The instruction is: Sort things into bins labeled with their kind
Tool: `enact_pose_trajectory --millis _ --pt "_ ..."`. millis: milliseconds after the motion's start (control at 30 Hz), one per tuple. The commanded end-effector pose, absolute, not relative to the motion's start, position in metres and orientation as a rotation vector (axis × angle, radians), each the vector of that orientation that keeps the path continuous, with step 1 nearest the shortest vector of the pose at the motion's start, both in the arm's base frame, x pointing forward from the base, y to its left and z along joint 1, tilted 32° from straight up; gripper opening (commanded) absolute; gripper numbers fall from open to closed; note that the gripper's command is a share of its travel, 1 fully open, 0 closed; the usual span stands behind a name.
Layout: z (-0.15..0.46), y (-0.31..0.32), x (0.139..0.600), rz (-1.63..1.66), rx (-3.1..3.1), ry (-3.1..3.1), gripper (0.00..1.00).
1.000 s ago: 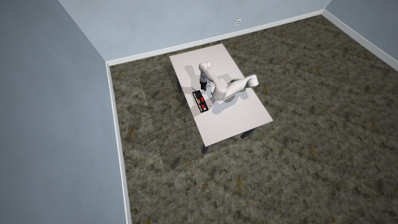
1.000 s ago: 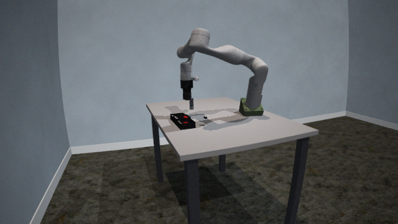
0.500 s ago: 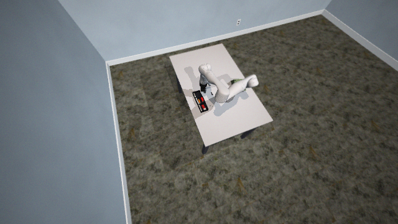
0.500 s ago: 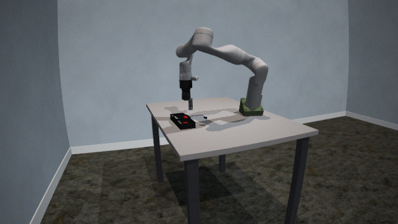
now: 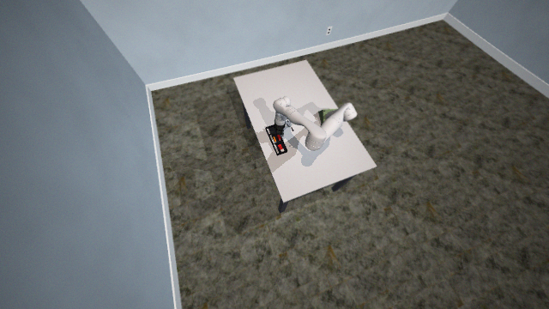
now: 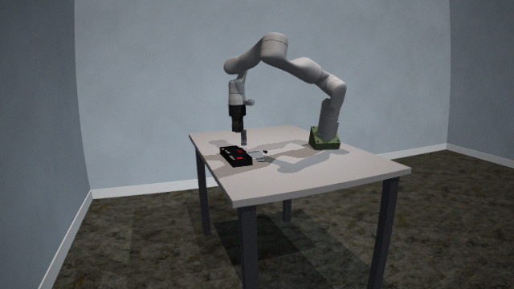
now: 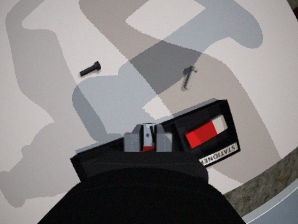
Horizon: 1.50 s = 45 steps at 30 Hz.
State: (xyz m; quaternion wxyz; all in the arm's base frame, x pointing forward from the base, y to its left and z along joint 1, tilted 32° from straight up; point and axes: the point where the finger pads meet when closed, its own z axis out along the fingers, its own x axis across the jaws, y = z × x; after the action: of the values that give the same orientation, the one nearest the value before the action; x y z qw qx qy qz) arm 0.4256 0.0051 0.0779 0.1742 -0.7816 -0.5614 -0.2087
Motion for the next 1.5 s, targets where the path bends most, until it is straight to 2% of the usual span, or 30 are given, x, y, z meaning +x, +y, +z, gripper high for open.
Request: enact_pose_trajectory --millis 0,433,800,1467 --pt "0.09 0.024 0.434 -0.625 -2.105 -1.775 0.32" --pt "0.122 0.072 0.457 -0.739 -1.683 -2.292 0.32" --pt "0.121 0.072 0.454 -0.804 -1.239 -2.652 0.32" --pt "0.123 0.071 0.457 -0.864 0.006 -3.164 0.32"
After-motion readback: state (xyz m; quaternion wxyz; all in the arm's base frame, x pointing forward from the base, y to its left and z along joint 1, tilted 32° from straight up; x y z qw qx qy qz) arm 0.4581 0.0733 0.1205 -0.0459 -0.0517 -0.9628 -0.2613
